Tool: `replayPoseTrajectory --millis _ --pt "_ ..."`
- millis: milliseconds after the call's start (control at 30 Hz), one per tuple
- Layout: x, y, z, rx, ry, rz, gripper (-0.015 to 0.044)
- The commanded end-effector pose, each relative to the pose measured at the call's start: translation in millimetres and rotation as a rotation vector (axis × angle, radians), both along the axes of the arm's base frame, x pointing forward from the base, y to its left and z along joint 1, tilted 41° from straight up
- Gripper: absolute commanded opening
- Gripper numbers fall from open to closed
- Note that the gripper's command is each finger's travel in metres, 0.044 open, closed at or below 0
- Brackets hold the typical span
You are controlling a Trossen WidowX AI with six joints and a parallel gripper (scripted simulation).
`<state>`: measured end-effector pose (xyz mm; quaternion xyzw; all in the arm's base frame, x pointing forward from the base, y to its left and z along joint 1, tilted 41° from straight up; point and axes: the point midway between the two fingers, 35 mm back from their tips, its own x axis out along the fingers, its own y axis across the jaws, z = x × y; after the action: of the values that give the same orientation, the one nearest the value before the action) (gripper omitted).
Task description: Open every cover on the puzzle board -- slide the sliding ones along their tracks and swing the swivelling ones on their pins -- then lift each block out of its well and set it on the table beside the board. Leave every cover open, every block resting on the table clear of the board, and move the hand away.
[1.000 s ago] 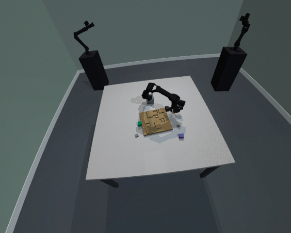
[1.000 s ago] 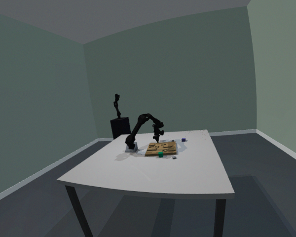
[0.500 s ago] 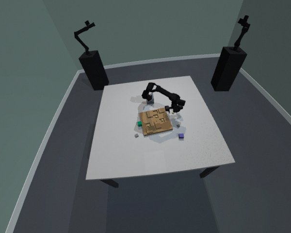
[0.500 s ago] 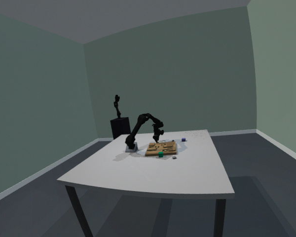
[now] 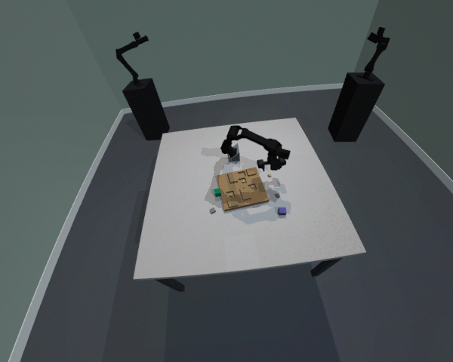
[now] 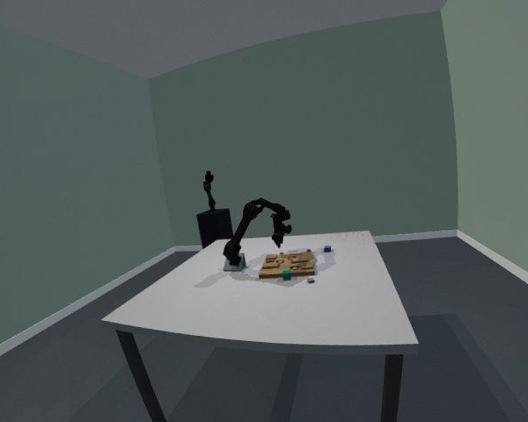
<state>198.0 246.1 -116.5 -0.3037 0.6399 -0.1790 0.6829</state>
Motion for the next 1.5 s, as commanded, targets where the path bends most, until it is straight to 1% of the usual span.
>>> replayPoseTrajectory --millis 0,200,367,767,1333,1467 --pt "-1 12 14 0.011 -0.005 -0.005 0.044" --pt "-3 16 21 0.01 -0.004 -0.004 0.044" --pt "8 5 35 -0.001 0.066 0.082 0.0309" --pt "37 -41 82 -0.044 0.306 0.377 0.0" --pt "55 -116 138 -0.121 0.635 0.768 0.0" --pt "55 -122 141 -0.127 0.658 0.794 0.0"
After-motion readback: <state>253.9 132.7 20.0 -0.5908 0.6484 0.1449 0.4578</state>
